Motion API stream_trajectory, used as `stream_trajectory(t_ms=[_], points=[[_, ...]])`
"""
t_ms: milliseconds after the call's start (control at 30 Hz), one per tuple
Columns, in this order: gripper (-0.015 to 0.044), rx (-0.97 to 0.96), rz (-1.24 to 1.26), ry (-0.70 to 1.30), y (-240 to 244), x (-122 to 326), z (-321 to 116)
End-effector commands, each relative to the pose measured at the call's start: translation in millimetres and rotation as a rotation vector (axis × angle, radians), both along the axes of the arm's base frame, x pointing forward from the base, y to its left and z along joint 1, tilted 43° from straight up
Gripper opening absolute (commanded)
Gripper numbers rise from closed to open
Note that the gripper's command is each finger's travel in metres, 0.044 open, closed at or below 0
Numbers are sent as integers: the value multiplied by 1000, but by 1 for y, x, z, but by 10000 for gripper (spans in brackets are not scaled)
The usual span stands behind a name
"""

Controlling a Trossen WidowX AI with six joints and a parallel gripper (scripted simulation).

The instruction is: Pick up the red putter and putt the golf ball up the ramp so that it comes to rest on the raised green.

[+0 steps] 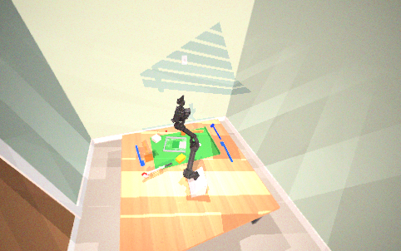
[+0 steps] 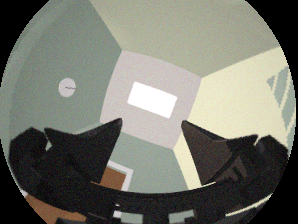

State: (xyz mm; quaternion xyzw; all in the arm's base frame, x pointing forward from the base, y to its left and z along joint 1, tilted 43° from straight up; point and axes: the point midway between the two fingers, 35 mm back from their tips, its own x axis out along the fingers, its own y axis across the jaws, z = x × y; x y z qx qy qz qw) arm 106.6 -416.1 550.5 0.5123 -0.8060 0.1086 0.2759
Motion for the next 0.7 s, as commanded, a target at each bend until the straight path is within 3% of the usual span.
stream_trajectory(t_ms=[0, 333, 667], points=[[426, -4, -3, -1, 1, -2, 1], [440, -216, -195, -45, 73, -83, 51], [440, -506, -417, -90, 175, -162, 90]])
